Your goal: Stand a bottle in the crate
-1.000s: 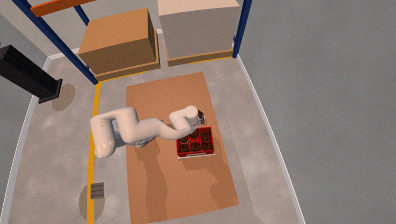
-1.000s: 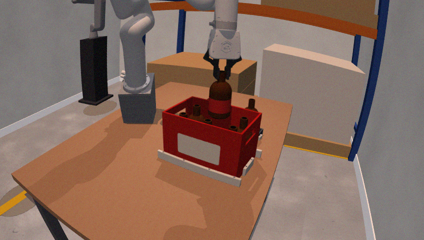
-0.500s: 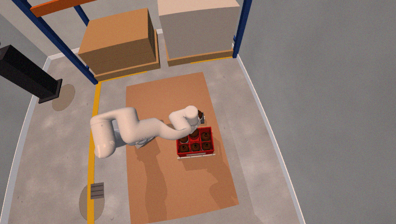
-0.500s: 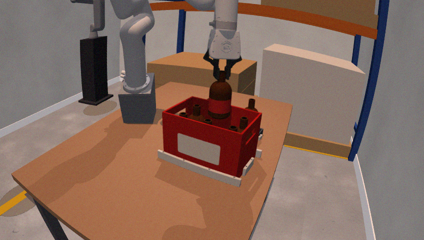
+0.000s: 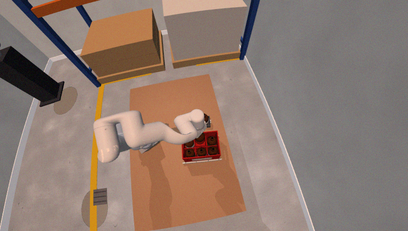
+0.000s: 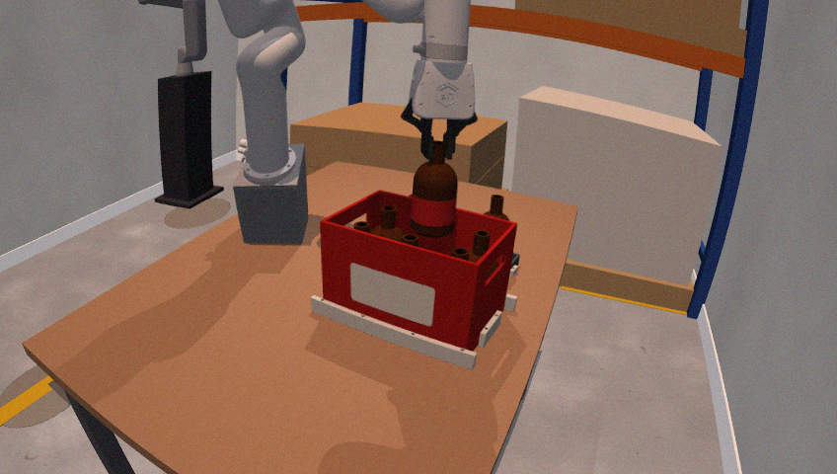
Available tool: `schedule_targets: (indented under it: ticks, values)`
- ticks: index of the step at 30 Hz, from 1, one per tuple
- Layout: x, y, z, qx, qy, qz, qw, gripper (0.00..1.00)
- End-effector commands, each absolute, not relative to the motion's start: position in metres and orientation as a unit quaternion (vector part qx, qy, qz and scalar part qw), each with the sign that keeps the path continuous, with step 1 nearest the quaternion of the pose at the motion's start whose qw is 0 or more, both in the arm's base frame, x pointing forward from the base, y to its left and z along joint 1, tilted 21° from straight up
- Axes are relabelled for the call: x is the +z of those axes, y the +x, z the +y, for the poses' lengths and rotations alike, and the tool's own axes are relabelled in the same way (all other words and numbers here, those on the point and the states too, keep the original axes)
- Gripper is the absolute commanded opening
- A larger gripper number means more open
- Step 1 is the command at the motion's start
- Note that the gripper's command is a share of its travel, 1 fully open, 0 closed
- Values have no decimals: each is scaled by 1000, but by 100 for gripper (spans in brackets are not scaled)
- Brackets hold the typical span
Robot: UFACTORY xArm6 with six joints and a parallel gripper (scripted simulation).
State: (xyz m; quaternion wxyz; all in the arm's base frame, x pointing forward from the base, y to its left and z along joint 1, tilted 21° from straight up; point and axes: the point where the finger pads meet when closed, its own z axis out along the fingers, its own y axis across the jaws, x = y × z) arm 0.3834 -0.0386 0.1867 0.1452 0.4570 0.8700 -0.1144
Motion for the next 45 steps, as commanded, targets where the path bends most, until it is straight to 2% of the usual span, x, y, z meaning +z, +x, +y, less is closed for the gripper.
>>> schedule_targets:
  ticks: [1, 45]
  values:
    - [186, 385, -39, -113, 457, 870, 147, 0]
    - [154, 390, -50, -113, 457, 870, 147, 0]
